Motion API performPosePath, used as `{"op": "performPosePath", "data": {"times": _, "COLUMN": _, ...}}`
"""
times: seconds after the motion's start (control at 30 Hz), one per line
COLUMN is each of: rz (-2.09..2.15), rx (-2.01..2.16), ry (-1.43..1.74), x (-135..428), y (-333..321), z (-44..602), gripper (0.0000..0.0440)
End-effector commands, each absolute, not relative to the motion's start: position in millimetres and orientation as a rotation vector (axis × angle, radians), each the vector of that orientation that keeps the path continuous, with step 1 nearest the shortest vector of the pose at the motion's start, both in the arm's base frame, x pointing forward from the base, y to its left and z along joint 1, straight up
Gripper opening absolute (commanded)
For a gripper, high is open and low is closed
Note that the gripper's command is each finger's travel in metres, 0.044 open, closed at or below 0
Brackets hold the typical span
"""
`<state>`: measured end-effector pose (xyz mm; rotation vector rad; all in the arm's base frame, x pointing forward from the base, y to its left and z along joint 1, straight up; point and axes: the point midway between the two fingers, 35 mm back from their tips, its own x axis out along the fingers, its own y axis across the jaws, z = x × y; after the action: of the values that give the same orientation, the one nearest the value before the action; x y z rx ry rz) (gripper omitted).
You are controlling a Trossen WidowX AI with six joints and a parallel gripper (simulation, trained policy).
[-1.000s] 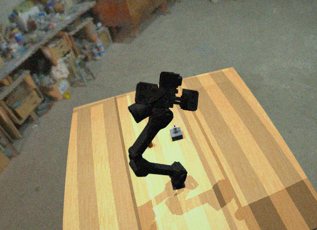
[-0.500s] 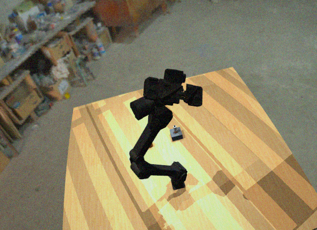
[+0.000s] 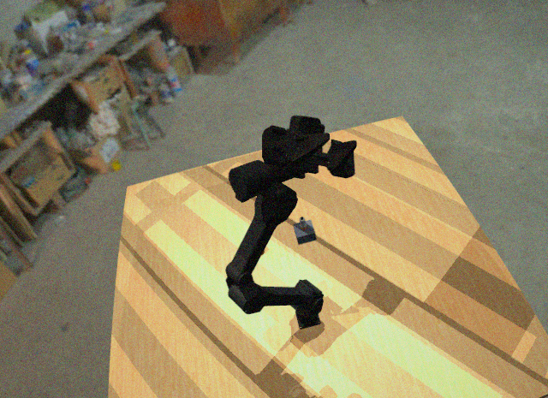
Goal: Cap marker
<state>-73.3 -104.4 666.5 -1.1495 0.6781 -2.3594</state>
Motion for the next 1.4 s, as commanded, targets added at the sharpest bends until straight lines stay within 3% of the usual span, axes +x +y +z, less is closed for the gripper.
{"op": "performPosePath", "data": {"times": 0.0, "rz": -2.312, "rx": -1.147, "ry": 0.675, "x": -68, "y": -111, "z": 664, "gripper": 0.0278}}
{"op": "performPosePath", "data": {"times": 0.53, "rz": -2.116, "rx": -1.144, "ry": 0.663, "x": -40, "y": -139, "z": 654, "gripper": 0.0302}}
{"op": "performPosePath", "data": {"times": 1.37, "rz": -1.825, "rx": -1.116, "ry": 0.641, "x": 14, "y": -173, "z": 628, "gripper": 0.0303}}
